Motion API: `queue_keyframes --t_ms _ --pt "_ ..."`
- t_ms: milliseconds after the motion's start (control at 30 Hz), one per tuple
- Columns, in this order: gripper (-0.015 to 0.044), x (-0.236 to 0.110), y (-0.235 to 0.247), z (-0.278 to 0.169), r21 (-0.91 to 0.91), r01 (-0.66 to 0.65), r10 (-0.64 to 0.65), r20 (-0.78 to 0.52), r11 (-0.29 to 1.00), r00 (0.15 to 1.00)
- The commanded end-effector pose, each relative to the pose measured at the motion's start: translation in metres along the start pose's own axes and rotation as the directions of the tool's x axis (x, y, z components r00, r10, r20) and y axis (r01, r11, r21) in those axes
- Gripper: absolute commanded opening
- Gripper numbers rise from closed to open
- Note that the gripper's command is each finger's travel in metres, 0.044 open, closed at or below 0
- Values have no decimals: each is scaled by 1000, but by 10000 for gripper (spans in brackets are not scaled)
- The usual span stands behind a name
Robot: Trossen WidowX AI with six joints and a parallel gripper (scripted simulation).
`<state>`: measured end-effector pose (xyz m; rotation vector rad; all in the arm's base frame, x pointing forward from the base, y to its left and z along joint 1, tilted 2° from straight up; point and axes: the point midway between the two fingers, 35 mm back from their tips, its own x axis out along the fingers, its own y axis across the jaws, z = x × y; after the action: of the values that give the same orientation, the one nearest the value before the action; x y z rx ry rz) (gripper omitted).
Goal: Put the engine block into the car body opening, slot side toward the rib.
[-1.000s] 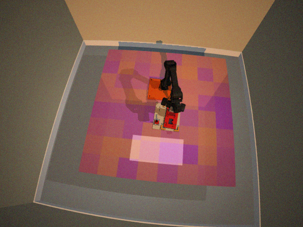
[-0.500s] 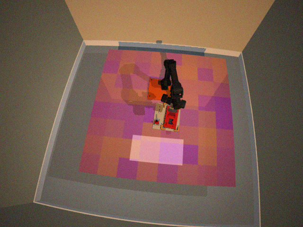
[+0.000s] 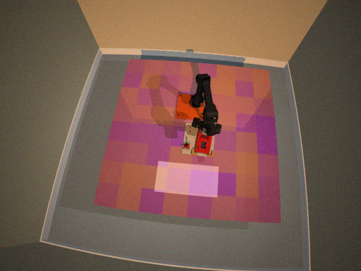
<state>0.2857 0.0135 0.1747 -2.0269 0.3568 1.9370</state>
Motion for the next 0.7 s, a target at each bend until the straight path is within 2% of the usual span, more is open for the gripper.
queue_keyframes --t_ms 0,667 --pt "0 10 -4 -10 -20 1 -1 -2 1000 1000" --pt "0 62 -16 -48 -86 2 -2 -5 996 1000"
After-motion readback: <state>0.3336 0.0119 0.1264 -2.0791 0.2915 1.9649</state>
